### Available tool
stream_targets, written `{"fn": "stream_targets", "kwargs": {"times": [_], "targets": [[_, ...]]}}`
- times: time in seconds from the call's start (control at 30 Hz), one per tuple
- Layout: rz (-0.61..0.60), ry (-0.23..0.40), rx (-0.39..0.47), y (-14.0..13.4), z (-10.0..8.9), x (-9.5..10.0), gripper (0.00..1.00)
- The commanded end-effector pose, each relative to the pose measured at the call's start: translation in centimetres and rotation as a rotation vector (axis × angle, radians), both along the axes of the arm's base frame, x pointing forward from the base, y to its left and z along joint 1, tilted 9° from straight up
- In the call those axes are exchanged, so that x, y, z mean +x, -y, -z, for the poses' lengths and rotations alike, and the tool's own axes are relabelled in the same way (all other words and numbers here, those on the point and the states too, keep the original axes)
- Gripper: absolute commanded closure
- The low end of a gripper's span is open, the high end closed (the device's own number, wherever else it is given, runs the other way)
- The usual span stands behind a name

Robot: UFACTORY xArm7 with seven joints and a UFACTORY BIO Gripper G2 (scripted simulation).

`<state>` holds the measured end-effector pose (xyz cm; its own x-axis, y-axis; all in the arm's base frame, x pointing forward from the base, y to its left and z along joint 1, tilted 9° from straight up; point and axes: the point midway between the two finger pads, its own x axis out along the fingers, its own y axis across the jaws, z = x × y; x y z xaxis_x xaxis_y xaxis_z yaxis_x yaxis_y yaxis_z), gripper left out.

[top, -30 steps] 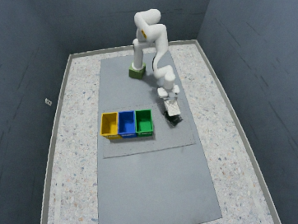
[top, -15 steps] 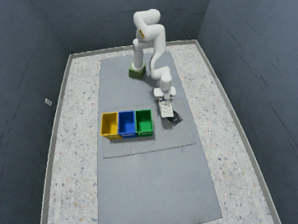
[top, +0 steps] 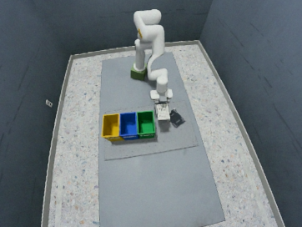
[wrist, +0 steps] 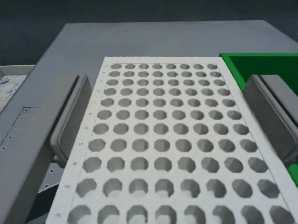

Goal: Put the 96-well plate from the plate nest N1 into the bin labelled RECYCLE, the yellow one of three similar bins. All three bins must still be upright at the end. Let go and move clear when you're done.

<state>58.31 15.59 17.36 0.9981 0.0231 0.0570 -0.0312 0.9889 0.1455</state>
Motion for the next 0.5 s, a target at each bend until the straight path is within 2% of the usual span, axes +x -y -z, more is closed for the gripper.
{"fn": "stream_targets", "kwargs": {"times": [0.0, 0.47], "targets": [[0.0, 0.004, 0.002, 0.7, -0.1, 0.2, 1.0], [0.0, 0.004, 0.002, 5.3, 0.6, 1.0, 1.0]]}}
